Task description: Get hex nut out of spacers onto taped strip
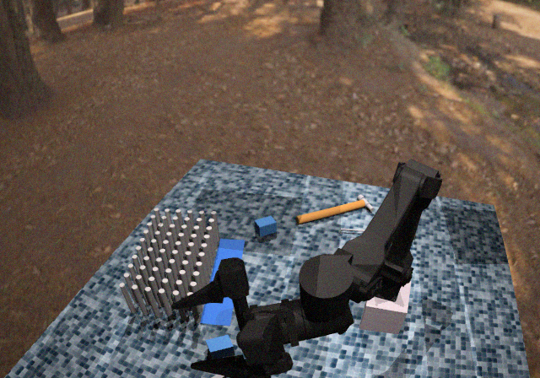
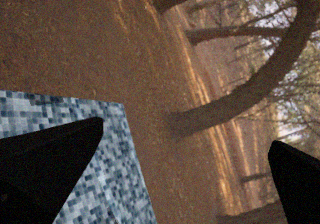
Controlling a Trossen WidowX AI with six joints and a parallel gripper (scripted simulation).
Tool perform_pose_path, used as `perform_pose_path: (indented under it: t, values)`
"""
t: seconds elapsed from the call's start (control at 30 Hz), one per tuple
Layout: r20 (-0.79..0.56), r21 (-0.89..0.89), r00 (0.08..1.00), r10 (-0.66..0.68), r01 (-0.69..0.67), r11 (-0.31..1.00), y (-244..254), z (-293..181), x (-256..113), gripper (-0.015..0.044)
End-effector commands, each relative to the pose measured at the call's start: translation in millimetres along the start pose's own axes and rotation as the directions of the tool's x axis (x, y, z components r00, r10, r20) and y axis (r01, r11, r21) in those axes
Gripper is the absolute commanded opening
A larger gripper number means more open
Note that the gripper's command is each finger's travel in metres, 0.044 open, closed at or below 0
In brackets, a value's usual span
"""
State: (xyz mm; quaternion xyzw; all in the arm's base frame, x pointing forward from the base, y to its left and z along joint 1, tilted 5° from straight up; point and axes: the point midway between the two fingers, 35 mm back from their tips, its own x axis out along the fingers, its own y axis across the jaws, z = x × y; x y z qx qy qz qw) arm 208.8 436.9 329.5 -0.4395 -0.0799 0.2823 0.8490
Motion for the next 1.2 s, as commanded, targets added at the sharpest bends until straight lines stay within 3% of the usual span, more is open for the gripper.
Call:
perform_pose_path:
  t: [0.0,0.33,0.57,0.83,1.17]
  values:
    - [-0.047,0.011,0.999,-0.012,0.013,1.000,-4,-40,24,0.0440]
    - [-0.182,0.248,0.983,-0.002,0.048,0.968,-30,-181,84,0.0440]
    - [-0.291,0.463,0.957,0.015,0.127,0.877,-55,-311,91,0.0440]
    - [-0.397,0.683,0.917,0.037,0.269,0.679,-76,-449,50,0.0440]
    - [-0.491,0.845,0.870,0.050,0.462,0.270,-78,-577,-57,0.0440]
